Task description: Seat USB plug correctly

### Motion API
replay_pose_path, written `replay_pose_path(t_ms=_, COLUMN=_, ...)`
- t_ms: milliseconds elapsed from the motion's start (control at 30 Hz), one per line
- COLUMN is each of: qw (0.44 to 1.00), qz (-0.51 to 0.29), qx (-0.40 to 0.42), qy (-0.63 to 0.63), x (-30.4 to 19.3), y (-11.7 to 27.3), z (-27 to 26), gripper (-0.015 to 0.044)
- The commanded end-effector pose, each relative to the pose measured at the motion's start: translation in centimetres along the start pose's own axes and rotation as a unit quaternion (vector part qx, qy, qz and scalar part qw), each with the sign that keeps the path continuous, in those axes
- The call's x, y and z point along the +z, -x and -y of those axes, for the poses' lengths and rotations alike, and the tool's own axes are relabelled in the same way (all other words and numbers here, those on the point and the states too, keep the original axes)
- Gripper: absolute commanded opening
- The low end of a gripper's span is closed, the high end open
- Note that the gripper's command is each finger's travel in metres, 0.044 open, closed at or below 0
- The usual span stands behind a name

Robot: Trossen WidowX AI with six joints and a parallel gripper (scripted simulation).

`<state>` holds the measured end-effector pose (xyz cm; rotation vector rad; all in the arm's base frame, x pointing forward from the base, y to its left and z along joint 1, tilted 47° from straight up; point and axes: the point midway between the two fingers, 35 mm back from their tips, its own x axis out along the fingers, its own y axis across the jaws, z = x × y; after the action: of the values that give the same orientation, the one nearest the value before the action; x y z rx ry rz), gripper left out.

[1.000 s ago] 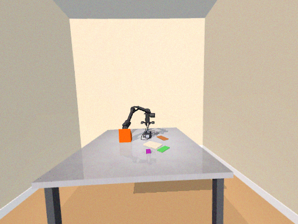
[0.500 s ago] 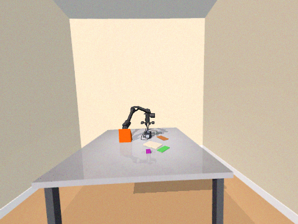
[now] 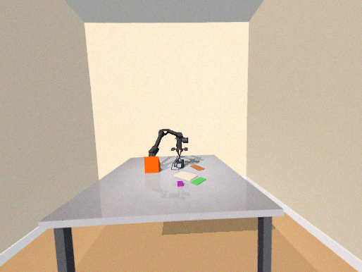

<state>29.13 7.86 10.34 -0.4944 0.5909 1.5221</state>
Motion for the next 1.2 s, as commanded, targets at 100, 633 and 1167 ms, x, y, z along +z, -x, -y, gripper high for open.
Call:
replay_pose_path(t_ms=100, qw=1.0, qz=0.005, qx=-0.001, qy=-0.002, x=0.1, y=-0.12, z=0.05, gripper=0.0)
replay_pose_path(t_ms=633, qw=1.0, qz=0.01, qx=-0.001, qy=-0.002, x=0.16, y=-0.31, z=0.06, gripper=0.0)
replay_pose_path(t_ms=1167, qw=1.0, qz=0.01, qx=-0.001, qy=-0.002, x=0.15, y=-0.51, z=0.06, gripper=0.0)
